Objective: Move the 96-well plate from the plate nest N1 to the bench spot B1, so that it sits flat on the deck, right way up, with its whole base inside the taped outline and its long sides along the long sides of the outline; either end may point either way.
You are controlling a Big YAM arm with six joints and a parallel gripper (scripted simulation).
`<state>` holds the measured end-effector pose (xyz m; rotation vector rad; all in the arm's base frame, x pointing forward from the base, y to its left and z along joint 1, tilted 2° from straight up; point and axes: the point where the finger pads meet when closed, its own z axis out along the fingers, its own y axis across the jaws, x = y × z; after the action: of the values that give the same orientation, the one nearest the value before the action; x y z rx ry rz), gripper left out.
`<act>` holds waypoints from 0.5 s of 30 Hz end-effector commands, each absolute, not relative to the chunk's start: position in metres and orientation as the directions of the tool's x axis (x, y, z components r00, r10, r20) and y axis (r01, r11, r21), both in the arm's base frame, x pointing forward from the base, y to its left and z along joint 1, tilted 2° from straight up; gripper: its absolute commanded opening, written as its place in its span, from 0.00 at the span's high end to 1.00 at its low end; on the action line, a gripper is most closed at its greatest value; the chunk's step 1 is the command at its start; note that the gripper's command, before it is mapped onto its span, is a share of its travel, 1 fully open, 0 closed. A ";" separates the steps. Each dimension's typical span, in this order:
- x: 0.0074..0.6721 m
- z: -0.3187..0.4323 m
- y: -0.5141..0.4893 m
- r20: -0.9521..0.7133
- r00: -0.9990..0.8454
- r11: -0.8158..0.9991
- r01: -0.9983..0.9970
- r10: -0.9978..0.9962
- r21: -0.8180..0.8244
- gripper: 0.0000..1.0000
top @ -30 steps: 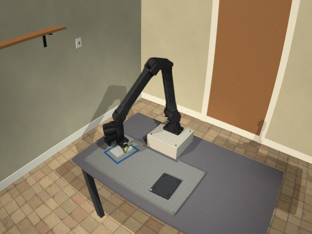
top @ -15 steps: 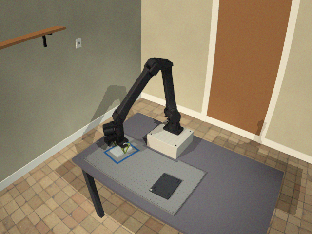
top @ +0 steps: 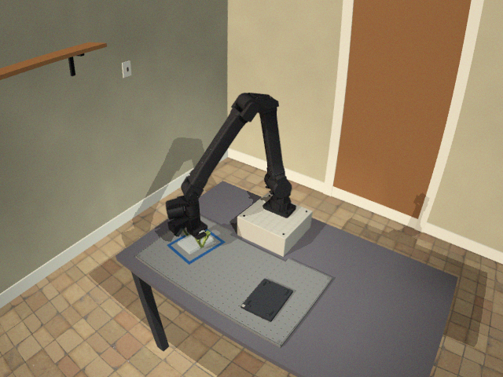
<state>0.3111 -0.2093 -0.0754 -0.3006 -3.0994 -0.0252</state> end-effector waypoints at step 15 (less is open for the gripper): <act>0.322 -0.077 -0.212 0.005 -0.983 0.983 0.186 0.186 0.004 1.00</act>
<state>0.3108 -0.2091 -0.0775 -0.3005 -3.0998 -0.0249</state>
